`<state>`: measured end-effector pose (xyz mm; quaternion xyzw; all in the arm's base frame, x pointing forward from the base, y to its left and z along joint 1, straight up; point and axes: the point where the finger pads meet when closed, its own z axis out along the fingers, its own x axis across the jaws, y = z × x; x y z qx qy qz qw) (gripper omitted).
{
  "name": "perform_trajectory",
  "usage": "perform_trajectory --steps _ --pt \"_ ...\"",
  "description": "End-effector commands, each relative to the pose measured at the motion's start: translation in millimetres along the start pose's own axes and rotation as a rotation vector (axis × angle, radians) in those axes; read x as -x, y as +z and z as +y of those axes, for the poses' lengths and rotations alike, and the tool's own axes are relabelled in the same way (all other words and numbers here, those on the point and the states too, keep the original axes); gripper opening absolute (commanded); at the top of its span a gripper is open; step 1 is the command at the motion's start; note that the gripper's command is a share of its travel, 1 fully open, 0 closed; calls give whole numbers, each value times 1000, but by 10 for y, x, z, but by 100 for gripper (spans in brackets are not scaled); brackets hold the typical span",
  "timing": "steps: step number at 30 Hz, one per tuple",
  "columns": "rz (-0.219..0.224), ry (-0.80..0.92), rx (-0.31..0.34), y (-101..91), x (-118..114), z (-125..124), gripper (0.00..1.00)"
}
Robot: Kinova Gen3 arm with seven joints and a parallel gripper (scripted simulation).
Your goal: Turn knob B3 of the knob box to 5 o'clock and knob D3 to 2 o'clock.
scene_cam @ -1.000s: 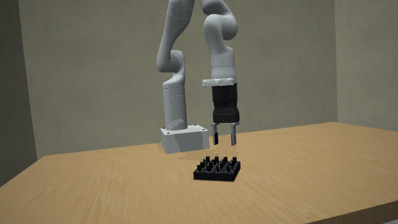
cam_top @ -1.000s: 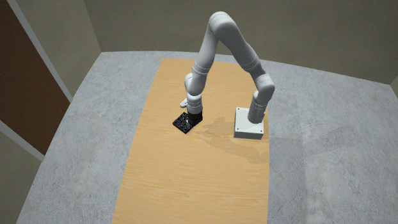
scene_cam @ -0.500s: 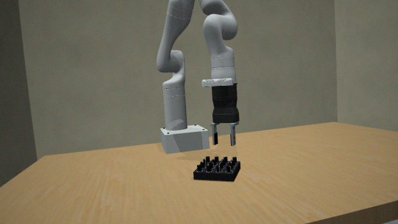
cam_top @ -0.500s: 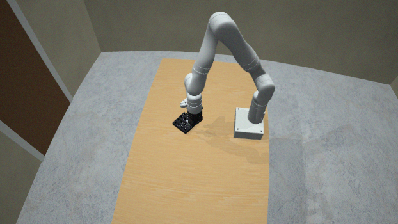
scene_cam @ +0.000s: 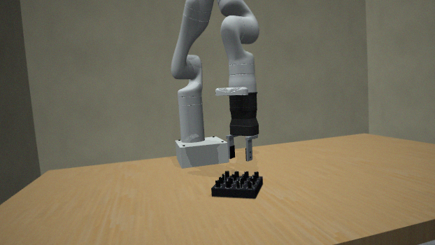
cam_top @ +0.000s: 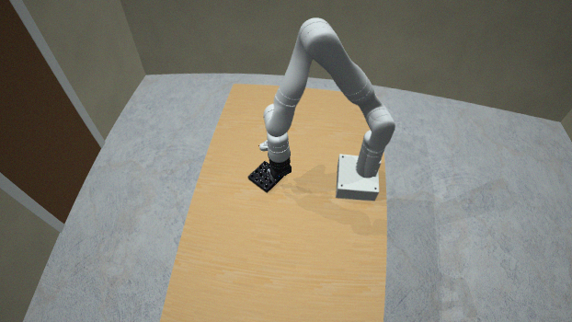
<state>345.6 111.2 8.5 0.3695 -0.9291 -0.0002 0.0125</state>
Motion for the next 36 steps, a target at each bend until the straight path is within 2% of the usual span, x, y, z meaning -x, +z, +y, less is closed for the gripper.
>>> perform_trajectory --steps 1,6,8,23,25,36 --pt "7 48 -2 10 -16 -17 100" --pt "24 204 -2 26 -87 -68 100" --pt "24 204 -2 26 -87 -68 100" --pt "75 861 -19 46 -296 -196 100" --pt "75 861 -19 46 -296 -196 100" --pt "85 1430 -39 18 -313 -242 100"
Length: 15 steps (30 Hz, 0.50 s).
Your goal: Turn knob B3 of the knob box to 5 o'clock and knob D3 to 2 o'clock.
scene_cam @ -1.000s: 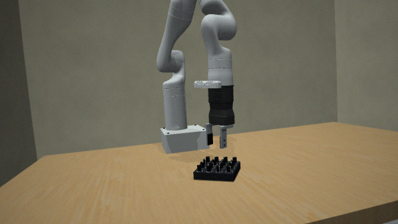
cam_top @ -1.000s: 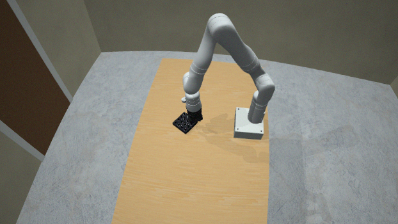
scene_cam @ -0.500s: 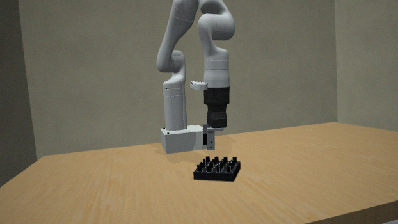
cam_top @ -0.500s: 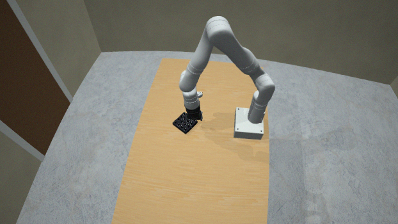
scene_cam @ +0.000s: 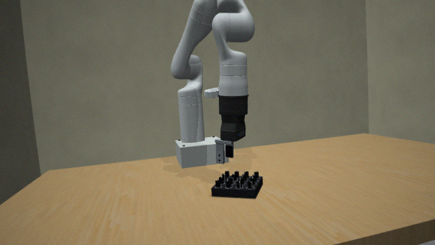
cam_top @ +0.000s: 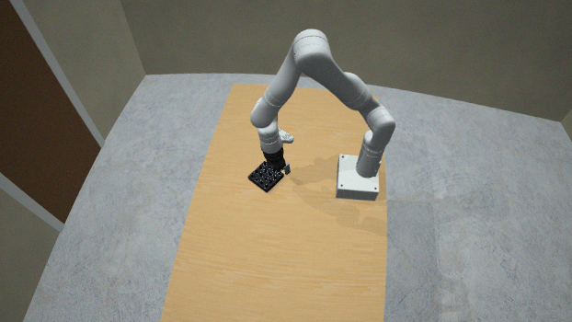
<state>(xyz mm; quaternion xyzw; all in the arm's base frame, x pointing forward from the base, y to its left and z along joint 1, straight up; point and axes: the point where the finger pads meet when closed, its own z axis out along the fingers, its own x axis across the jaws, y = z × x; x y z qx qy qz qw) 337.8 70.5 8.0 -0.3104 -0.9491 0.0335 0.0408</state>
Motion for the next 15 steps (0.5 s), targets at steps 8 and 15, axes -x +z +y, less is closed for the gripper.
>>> perform_trajectory --steps 8,15 --pt "-5 343 2 -30 35 83 100" --pt "-4 662 23 -85 87 201 100"
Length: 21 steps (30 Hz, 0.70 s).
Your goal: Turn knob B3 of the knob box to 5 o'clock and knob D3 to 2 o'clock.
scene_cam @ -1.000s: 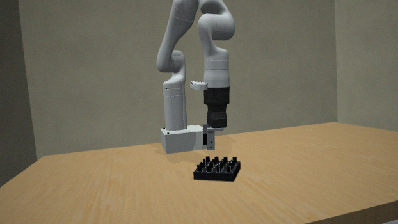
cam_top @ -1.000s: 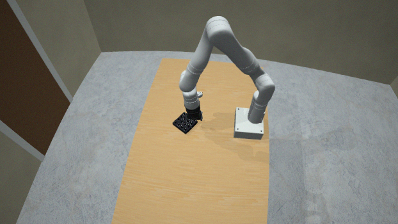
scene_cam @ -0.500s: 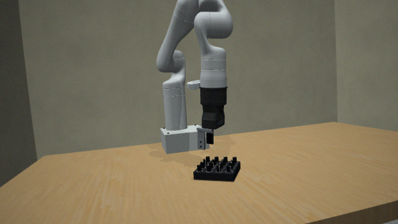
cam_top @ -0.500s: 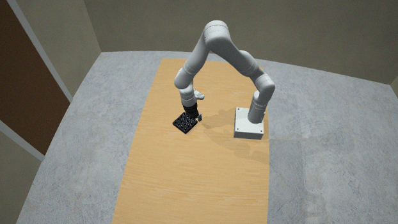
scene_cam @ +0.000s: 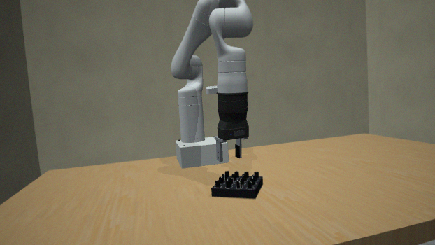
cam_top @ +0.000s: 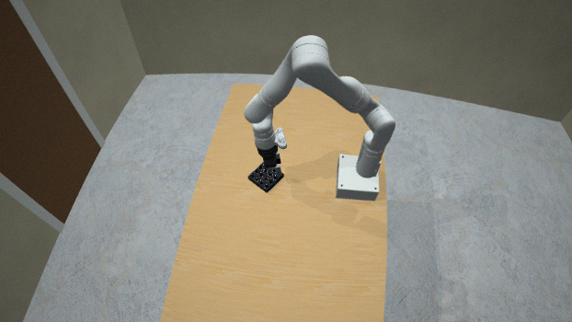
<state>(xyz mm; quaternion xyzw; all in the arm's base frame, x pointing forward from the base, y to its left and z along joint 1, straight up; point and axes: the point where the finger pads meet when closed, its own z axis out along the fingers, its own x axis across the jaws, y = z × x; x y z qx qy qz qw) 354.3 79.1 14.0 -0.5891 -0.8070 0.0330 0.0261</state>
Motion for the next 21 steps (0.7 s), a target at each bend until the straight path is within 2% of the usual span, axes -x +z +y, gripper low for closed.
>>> perform_trajectory --steps 1,6,8,21 --pt "-6 75 5 -13 -21 58 100" --pt "0 265 23 -57 -43 168 100" --pt "0 265 23 -57 -43 168 100" --pt "22 601 63 -160 -87 417 100"
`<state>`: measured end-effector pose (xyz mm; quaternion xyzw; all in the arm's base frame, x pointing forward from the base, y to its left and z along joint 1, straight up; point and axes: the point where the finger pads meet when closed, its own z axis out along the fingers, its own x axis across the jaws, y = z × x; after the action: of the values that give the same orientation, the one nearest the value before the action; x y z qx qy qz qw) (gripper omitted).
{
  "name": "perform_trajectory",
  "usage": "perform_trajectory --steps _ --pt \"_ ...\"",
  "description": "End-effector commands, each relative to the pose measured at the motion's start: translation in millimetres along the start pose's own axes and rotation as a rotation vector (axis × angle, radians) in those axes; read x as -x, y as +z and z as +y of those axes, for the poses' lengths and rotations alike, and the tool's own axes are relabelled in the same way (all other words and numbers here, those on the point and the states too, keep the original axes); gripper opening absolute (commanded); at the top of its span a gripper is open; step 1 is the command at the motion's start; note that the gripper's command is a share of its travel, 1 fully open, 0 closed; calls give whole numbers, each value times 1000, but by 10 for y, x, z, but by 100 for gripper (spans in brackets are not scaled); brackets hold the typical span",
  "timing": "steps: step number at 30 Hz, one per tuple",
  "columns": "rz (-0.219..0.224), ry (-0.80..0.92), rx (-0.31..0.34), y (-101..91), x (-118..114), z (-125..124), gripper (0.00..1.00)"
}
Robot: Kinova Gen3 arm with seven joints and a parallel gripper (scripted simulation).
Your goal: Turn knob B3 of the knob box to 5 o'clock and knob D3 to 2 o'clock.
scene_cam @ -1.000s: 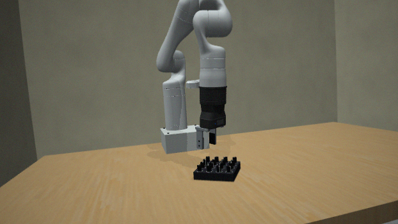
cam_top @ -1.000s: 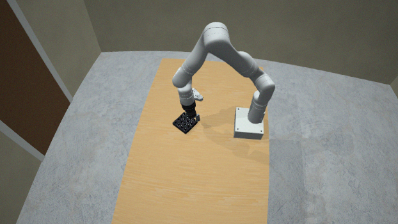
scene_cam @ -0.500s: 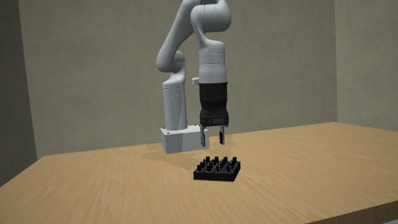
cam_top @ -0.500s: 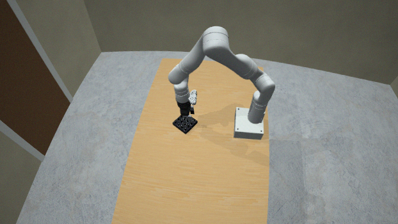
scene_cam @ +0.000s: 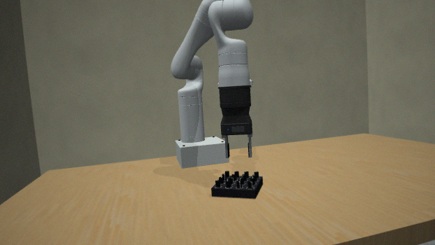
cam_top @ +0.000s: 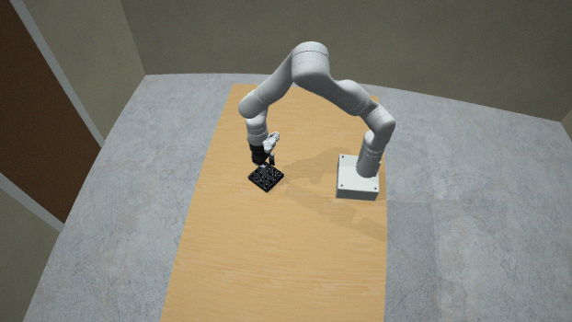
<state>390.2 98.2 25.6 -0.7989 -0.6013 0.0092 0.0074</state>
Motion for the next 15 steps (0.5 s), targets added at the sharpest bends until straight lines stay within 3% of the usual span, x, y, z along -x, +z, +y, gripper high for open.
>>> perform_trajectory --steps 1,15 --pt "2 28 6 -15 -37 26 100" --pt "13 131 19 -50 -100 95 100"
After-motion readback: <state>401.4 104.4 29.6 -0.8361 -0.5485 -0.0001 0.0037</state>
